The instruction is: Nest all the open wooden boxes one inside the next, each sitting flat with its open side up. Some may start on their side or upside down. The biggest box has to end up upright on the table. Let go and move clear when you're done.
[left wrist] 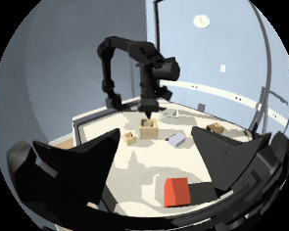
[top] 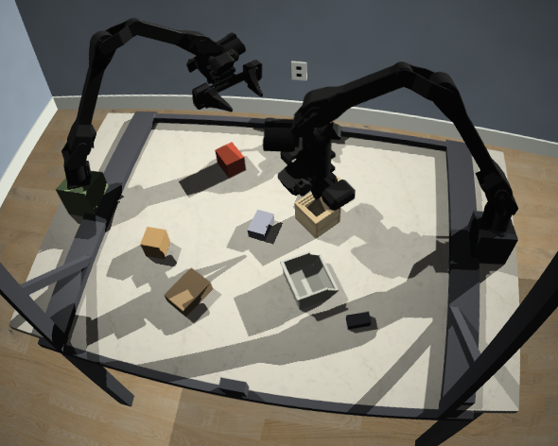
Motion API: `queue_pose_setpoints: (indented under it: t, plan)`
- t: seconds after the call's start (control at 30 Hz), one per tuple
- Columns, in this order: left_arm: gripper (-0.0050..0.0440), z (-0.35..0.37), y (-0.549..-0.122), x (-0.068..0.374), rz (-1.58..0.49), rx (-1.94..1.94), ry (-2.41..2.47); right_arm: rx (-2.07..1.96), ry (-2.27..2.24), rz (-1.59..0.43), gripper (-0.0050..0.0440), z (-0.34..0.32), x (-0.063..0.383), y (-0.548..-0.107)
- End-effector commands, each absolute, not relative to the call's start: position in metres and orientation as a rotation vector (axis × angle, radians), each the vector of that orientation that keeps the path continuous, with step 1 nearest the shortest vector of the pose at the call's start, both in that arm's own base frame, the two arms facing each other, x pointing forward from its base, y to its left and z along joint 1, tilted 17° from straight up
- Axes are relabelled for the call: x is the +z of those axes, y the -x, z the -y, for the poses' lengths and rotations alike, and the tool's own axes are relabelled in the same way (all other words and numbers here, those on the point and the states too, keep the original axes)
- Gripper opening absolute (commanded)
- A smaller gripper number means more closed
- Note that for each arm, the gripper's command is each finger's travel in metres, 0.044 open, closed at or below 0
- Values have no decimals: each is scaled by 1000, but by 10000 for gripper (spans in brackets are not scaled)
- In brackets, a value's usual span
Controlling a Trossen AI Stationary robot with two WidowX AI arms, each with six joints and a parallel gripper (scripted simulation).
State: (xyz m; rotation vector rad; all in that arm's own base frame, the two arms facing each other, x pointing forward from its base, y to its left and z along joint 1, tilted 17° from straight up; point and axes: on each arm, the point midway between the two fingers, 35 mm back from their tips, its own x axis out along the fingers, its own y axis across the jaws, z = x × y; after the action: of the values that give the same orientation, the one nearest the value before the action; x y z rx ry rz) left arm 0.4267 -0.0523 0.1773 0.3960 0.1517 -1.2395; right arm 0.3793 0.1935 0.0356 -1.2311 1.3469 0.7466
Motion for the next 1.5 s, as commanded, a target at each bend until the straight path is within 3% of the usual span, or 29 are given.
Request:
queue_pose_setpoints:
  t: [0.0, 0.73, 1.1, 1.27, 1.47]
  plan:
    - [400, 52, -428, 186, -131, -1235, -418, 574, 1050, -1339, -50, -201, 63, -383]
    - [400, 52, -428, 186, -131, -1235, -418, -140, 216, -1375, -50, -206, 86, -375]
    - [400, 55, -427, 185, -147, -1238, -411, -165, 188, -1379, -50, -203, 85, -374]
    - [400, 72, -419, 176, -283, -1245, -354, -153, 205, -1382, -50, -196, 84, -376]
    - [400, 111, -397, 152, -615, -1220, -256, -121, 243, -1387, -50, -184, 81, -382]
